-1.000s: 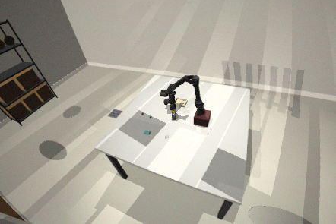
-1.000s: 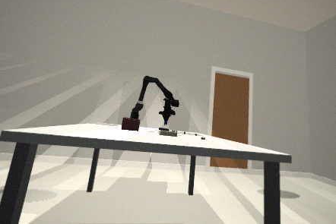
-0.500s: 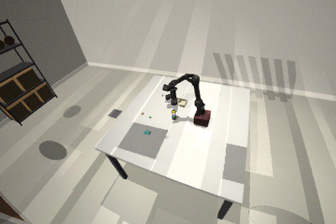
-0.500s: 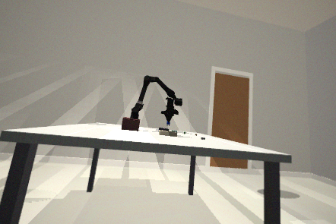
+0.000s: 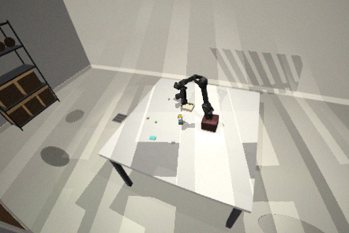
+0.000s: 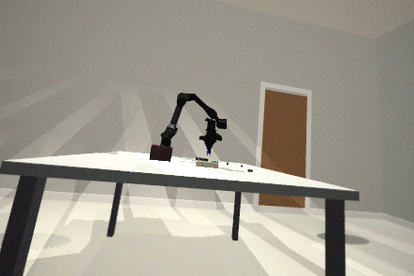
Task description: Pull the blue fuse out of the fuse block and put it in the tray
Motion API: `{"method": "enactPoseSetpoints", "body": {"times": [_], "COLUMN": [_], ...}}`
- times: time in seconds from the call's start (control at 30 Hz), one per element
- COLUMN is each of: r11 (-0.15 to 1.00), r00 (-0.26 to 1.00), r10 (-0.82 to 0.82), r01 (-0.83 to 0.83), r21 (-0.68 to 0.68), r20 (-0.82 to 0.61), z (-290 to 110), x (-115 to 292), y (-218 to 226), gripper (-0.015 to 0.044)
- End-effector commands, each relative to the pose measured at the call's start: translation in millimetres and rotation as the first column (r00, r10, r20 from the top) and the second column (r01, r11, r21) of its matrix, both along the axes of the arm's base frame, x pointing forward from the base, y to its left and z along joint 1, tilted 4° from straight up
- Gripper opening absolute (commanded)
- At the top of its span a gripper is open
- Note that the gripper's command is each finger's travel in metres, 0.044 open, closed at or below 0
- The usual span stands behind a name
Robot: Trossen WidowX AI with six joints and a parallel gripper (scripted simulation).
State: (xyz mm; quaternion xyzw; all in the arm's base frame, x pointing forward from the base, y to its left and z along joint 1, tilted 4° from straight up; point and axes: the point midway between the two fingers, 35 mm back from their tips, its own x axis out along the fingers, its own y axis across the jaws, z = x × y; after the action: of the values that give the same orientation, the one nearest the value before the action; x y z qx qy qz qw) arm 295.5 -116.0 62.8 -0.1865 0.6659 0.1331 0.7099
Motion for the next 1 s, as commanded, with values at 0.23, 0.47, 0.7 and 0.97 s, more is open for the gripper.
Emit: {"method": "enactPoseSetpoints", "body": {"times": [0.23,0.47,0.7,0.97], "r11": [1.0,1.0,1.0,1.0], "r00": [1.0,1.0,1.0,1.0], "r10": [0.003,0.003,0.003,0.003], "r01": [-0.003,-0.003,-0.003,-0.003], "r21": [0.0,0.0,0.0,0.0], "r20": [-0.005,-0.005,-0.005,-0.005], "z": [1.0,-4.6,-15.9,-28.7], "x": [-14.3,-13.9,-12.8,-12.1], "y": [-51.1,-52.5,-53.3,-54.0], "gripper": [0.0,0.0,0.0,0.0]}}
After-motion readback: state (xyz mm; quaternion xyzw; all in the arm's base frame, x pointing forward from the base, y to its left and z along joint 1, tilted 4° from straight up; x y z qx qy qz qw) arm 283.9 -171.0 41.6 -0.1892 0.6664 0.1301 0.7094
